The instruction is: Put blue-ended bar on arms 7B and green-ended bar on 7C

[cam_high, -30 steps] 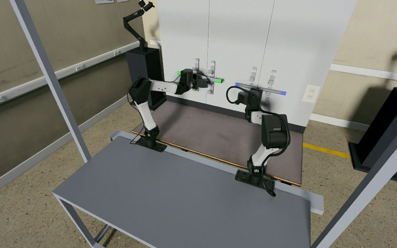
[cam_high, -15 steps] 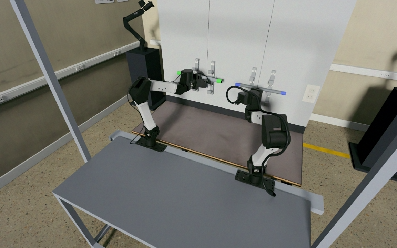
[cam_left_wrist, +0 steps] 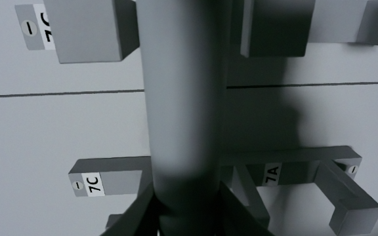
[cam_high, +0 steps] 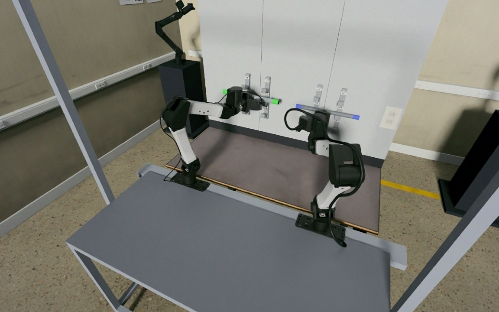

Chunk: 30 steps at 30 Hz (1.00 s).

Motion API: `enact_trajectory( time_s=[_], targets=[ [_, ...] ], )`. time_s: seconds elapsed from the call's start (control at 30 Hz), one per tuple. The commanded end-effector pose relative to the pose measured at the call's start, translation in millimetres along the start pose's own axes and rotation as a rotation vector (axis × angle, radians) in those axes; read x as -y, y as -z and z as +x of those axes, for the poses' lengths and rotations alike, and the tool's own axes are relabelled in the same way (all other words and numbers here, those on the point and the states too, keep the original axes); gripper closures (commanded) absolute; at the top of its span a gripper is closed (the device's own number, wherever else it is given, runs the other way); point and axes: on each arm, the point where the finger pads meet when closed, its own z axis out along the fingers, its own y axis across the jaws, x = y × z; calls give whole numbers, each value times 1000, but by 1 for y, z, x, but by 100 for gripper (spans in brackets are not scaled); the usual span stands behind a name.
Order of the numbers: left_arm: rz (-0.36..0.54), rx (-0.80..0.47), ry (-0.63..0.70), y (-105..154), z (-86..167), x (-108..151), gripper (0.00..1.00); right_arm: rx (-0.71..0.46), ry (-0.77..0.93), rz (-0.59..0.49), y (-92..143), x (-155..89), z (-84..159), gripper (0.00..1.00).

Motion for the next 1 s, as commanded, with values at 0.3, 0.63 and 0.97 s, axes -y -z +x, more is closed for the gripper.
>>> enact_trajectory(
  time_s=[0.3, 0.63, 0.97],
  targets=[
    [-55, -4, 21, 5, 1, -39, 100, -6, 4, 9, 0, -3, -1, 0],
    [-55, -4, 21, 6, 0, -49, 100, -6, 4, 9, 0, -3, -1, 0],
    [-55, -4, 21, 6, 0, -55, 100, -6, 4, 9, 0, -3, -1, 0]
  ],
)
